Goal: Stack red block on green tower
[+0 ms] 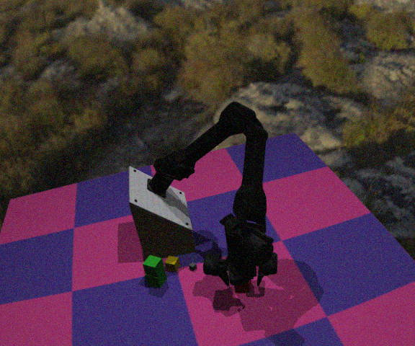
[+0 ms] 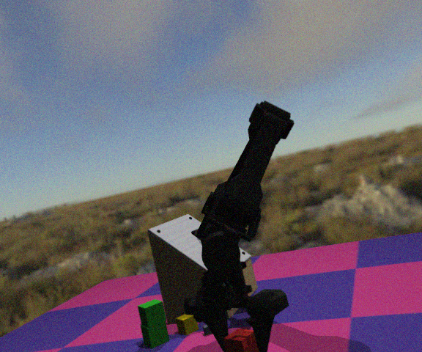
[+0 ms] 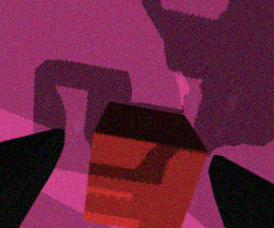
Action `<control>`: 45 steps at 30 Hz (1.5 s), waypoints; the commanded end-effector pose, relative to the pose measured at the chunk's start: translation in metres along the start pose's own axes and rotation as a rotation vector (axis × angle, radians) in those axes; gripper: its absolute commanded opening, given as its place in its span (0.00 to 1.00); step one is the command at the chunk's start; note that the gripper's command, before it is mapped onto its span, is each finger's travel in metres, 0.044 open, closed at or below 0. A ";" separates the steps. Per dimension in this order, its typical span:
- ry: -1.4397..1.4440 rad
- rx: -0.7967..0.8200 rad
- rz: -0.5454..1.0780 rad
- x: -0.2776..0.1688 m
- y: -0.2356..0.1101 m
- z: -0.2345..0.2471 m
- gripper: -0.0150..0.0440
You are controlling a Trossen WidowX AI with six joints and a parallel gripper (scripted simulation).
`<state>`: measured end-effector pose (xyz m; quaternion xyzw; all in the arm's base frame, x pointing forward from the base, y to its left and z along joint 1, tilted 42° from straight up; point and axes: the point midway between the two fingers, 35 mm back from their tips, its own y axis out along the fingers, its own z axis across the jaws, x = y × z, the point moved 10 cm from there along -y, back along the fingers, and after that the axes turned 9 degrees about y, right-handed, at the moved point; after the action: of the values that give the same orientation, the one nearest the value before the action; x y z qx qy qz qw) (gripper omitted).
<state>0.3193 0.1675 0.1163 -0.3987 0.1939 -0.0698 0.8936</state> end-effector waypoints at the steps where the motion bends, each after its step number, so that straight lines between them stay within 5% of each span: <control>1: 0.002 -0.001 -0.005 0.000 0.000 0.000 0.78; 6: 0.002 -0.001 -0.005 0.000 0.000 0.000 0.56; 12: 0.002 -0.001 -0.005 0.000 0.000 0.000 0.49; 17: 0.002 -0.002 -0.005 0.000 -0.015 0.000 0.26; 35: 0.001 -0.005 -0.008 -0.001 -0.114 0.001 0.25; 45: 0.002 -0.010 -0.012 0.006 -0.118 -0.010 0.25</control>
<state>0.3234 0.0883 0.2005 -0.4044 0.1905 -0.0721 0.8916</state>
